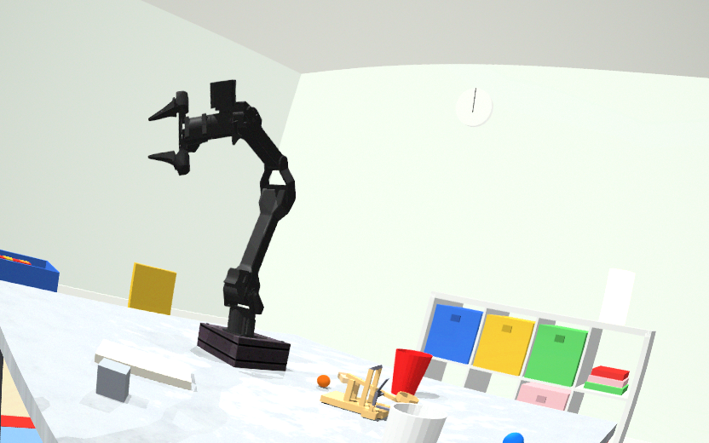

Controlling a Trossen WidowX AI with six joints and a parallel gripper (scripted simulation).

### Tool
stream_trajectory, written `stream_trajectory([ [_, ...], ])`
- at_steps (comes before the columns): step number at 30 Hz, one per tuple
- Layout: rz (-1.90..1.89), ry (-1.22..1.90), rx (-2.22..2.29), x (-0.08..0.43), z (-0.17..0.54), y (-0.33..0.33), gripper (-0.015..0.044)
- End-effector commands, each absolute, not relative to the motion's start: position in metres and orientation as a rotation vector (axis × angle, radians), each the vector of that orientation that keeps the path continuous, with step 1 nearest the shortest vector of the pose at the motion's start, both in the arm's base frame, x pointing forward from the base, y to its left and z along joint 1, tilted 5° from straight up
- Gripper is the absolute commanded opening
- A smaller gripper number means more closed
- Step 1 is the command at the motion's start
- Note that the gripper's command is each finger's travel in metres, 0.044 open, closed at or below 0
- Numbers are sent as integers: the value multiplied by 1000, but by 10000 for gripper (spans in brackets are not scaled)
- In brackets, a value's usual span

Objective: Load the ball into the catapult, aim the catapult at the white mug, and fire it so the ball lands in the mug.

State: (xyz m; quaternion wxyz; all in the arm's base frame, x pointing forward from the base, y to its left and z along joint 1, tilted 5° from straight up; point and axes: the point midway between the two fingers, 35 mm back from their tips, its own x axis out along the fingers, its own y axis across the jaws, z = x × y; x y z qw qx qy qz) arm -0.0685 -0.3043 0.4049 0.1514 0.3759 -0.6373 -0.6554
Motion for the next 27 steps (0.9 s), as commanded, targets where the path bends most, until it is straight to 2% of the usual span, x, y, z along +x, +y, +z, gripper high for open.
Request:
stream_trajectory([
  [1,-1929,-1673,1122,-52,394,-315,440],
  [27,-1925,-604,1213,86,323,-341,440],
])
